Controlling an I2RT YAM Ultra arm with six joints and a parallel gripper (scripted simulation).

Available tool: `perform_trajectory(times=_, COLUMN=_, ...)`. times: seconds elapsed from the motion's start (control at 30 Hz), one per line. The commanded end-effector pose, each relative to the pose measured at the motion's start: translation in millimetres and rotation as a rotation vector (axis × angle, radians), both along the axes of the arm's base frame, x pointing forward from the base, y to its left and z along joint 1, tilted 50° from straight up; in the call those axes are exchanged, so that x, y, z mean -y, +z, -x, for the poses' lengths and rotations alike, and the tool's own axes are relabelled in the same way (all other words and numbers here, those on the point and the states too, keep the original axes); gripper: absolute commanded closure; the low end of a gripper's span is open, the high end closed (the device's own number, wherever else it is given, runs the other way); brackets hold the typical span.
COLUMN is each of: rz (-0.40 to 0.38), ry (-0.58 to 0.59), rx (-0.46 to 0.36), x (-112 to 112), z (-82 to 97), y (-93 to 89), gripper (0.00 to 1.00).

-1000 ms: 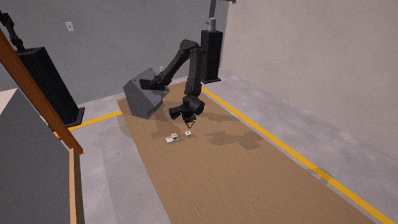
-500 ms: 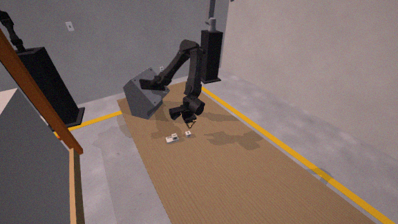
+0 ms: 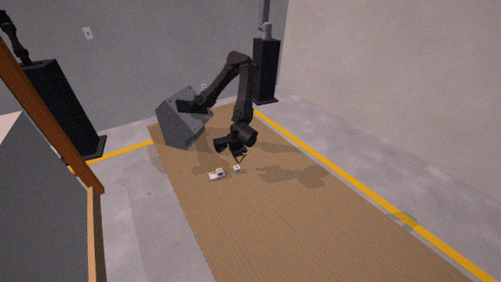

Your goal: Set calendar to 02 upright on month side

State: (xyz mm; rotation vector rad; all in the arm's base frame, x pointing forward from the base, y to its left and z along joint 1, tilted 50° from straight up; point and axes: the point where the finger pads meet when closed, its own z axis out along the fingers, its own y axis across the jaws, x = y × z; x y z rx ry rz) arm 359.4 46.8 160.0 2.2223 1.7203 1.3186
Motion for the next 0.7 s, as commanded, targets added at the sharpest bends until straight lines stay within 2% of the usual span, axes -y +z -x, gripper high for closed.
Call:
perform_trajectory(times=0.0, rz=0.006, ry=-0.012, rx=0.003, x=2, z=-2.8, y=-1.7, gripper=0.55)
perform_trajectory(times=0.67, rz=0.005, ry=-0.013, rx=0.003, x=-10, z=-20.2, y=-19.3, gripper=0.55)
